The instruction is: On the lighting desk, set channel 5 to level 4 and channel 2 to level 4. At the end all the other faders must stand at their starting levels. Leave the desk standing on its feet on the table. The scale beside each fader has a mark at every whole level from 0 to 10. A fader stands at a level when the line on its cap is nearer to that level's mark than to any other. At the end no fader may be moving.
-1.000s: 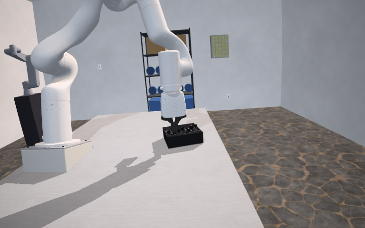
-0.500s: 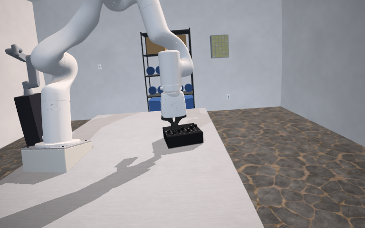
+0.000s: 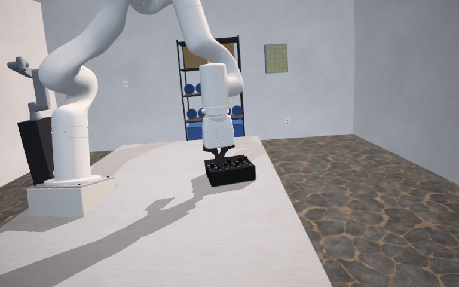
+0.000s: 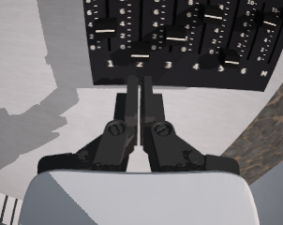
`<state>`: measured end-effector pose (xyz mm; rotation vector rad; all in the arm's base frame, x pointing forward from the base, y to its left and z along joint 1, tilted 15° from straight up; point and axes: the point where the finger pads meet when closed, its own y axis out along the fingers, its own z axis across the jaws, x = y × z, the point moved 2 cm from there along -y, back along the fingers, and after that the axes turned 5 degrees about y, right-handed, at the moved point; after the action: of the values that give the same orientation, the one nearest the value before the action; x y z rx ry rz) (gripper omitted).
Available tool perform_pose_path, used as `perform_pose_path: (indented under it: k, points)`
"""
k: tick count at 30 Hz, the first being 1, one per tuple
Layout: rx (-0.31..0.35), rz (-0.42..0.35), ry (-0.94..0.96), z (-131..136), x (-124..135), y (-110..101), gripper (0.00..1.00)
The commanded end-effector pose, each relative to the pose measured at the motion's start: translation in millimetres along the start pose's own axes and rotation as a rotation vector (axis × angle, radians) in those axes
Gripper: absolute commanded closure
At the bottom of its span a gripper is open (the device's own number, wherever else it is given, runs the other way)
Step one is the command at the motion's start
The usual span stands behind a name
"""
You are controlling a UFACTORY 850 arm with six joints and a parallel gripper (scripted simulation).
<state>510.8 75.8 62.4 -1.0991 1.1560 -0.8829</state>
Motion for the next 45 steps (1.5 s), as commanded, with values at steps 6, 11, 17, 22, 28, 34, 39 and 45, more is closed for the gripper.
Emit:
perform_pose_path:
  k: [6,11,17,22,28,34,39,45]
  points:
    - [0.002,0.000,0.000,0.9,0.1,-0.7,1.00]
    - [0.002,0.000,0.000,0.9,0.1,-0.7,1.00]
    - [0.002,0.000,0.000,0.9,0.1,-0.7,1.00]
    - [0.002,0.000,0.000,0.9,0.1,-0.7,1.00]
    - [0.002,0.000,0.000,0.9,0.1,-0.7,1.00]
    - [0.002,0.000,0.000,0.9,0.1,0.0,1.00]
    - [0.002,0.000,0.000,0.9,0.1,2.5,1.00]
    - [0.002,0.000,0.000,0.9,0.1,5.4,1.00]
